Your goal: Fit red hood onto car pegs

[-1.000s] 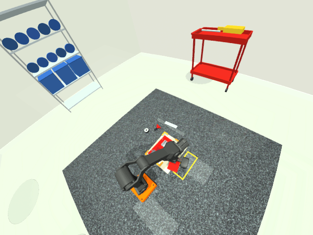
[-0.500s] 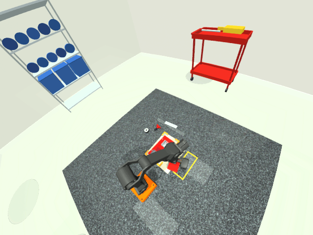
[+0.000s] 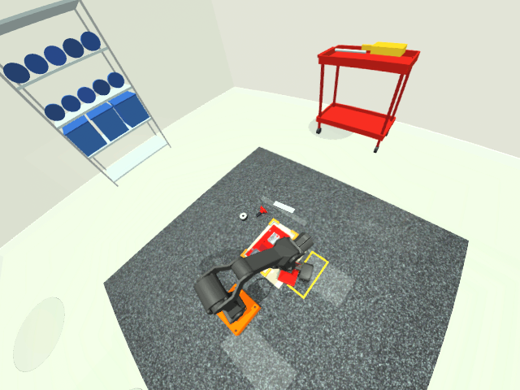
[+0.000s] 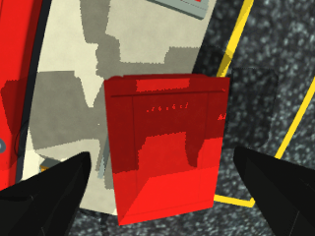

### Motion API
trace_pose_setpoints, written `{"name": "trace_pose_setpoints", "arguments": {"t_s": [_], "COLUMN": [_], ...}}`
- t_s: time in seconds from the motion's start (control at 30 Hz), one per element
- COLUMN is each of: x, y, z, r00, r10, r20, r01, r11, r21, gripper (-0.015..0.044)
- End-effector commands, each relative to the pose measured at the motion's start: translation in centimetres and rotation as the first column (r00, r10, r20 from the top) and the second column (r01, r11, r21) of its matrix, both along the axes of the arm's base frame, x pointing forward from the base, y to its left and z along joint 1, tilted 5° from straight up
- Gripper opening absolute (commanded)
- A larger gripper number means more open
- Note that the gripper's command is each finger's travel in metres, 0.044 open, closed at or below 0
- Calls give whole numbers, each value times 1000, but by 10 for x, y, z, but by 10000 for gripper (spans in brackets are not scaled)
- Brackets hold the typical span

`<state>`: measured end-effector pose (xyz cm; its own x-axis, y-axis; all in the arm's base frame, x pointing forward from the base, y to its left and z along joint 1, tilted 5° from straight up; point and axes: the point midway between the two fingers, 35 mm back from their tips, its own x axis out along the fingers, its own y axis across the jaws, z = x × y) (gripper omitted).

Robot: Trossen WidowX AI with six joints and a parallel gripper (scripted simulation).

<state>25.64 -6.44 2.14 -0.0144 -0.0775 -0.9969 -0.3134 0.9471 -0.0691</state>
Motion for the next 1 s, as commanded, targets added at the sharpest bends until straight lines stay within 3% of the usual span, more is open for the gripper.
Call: {"name": "trace_pose_setpoints", "arguments": {"t_s": [0.0,0.97], "x": [-1,0], "y": [0,-1], "z": [-3,-14], "r00": [1000,1000], "r10": [4,0], "r20": [-2,0], "r01": [-4,0], "r11": [1000,1000], "r21": [1,0], "gripper": [440,433]}}
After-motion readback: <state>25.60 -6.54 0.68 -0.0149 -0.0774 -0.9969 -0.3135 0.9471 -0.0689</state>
